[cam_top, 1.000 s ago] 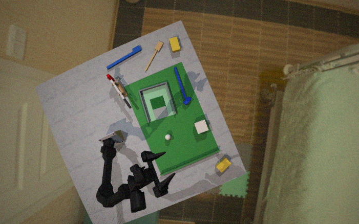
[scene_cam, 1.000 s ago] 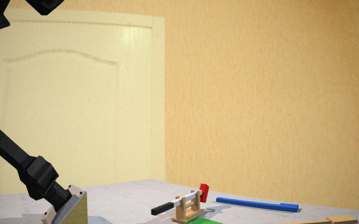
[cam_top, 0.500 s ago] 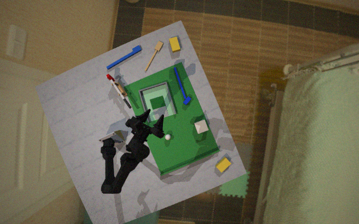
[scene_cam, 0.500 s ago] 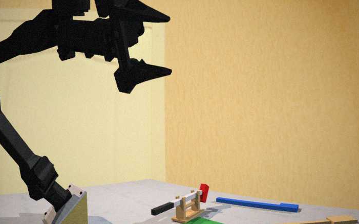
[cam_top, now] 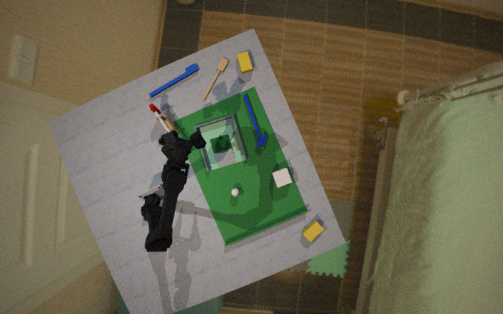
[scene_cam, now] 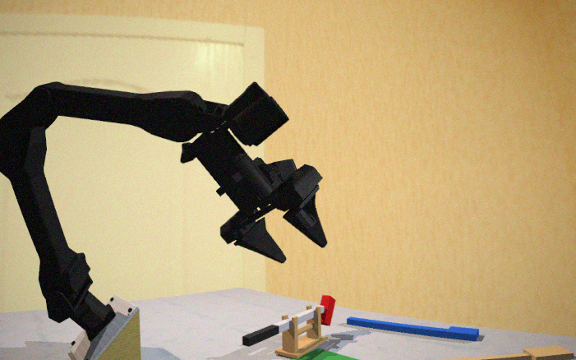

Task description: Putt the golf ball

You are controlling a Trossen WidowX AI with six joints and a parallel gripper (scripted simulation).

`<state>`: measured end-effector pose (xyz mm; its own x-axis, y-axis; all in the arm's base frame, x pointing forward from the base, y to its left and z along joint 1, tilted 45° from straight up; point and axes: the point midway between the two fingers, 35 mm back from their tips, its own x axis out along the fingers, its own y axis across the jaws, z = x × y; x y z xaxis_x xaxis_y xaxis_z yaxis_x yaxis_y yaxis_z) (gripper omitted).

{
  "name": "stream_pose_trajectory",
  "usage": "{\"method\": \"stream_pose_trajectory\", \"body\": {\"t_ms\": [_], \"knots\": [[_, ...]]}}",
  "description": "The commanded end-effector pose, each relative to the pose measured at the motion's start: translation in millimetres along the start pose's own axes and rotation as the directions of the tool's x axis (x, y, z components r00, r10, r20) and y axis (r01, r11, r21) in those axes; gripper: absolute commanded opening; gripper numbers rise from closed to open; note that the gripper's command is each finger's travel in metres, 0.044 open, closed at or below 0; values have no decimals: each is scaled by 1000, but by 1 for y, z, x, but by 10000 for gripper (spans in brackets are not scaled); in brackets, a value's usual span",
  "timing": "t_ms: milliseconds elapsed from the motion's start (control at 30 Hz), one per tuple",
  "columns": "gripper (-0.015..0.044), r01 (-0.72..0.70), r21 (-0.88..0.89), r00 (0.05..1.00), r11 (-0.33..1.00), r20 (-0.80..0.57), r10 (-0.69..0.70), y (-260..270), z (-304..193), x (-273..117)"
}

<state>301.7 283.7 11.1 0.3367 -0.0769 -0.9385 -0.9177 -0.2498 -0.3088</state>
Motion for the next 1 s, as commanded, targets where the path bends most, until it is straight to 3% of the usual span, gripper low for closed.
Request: {"method": "stream_pose_trajectory", "body": {"t_ms": [0, 167, 967], "knots": [[440, -200, -54, 969, 978, -156, 190, 62, -9, 36], [440, -399, -84, 873, 913, -338, 351, 120, -28, 60], [440, -406, -84, 868, 910, -346, 355, 133, -61, 93]]}}
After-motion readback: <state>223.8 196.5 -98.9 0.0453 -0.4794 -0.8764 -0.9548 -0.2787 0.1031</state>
